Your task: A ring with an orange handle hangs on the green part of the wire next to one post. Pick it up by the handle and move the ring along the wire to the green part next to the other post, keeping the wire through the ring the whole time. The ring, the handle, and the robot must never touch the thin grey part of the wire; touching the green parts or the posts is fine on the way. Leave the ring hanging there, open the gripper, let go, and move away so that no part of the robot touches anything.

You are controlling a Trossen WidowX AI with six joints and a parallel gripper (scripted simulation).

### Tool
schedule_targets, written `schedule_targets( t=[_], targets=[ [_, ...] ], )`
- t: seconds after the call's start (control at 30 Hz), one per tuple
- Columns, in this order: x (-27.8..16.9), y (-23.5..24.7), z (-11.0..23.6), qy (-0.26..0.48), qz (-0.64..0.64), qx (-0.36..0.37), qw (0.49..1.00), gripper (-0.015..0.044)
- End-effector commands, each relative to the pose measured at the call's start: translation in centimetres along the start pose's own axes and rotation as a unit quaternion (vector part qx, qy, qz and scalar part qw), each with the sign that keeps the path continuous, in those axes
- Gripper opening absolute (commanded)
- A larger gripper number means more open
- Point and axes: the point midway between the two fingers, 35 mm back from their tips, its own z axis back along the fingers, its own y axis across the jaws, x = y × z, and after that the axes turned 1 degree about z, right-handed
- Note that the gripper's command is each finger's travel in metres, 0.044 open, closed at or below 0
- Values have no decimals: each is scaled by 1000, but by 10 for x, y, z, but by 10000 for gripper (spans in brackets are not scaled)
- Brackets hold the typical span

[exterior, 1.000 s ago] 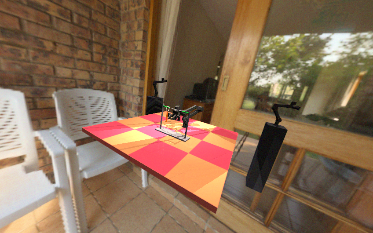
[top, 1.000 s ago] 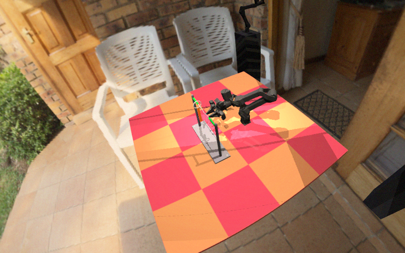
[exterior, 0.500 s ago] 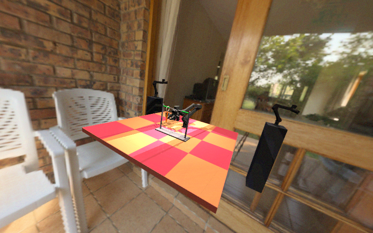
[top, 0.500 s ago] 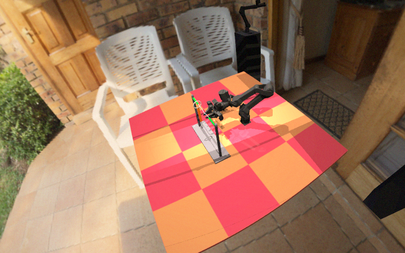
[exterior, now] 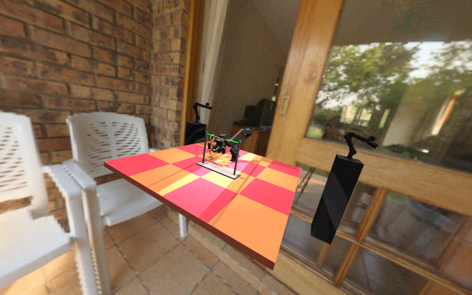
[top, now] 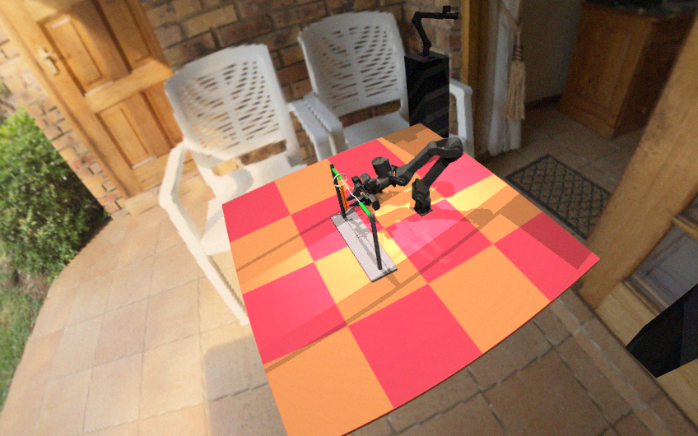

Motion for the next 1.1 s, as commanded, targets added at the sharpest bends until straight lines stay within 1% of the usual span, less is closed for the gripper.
schedule_targets(
  t=[0.0,0.63,1.07],
  targets=[
    [1,0,-6,-1,-2,-1,1000,160],
    [-3,4,-36,-4,-2,-1,1000,160],
    [-3,4,-37,-4,-3,-1,1000,160]
  ],
)
